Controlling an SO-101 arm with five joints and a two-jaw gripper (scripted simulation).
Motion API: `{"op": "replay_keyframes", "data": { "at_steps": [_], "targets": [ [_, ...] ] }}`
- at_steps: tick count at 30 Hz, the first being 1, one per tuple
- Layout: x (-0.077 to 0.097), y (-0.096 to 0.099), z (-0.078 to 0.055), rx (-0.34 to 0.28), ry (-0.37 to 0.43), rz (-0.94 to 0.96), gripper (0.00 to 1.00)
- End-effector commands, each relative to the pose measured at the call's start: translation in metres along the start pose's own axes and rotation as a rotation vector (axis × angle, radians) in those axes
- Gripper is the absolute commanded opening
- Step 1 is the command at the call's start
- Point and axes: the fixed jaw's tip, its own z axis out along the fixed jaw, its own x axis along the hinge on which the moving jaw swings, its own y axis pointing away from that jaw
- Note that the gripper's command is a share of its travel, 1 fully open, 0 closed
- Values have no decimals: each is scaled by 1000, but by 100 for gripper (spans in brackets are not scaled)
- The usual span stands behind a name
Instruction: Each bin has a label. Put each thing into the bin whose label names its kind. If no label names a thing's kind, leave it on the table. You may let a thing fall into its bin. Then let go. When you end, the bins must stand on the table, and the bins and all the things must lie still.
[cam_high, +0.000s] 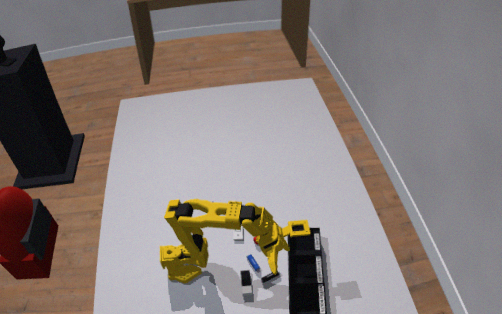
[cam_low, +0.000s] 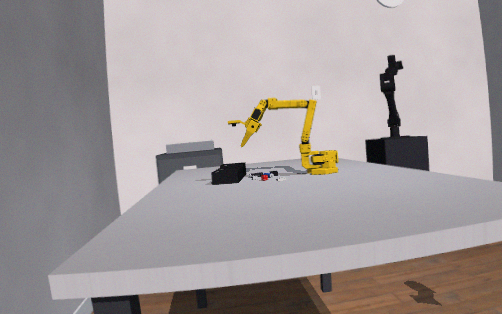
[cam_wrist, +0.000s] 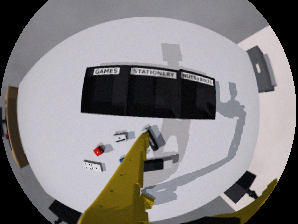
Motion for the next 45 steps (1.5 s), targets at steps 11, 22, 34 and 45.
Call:
{"op": "replay_keyframes", "data": {
  "at_steps": [11,22,34,45],
  "targets": [
    [-13,-8,-2,29,-74,0,100],
    [-16,-9,-2,35,-95,-18,100],
    [-16,-9,-2,35,-95,-18,100],
    [-21,-16,1,58,-127,-19,100]
  ]
}}
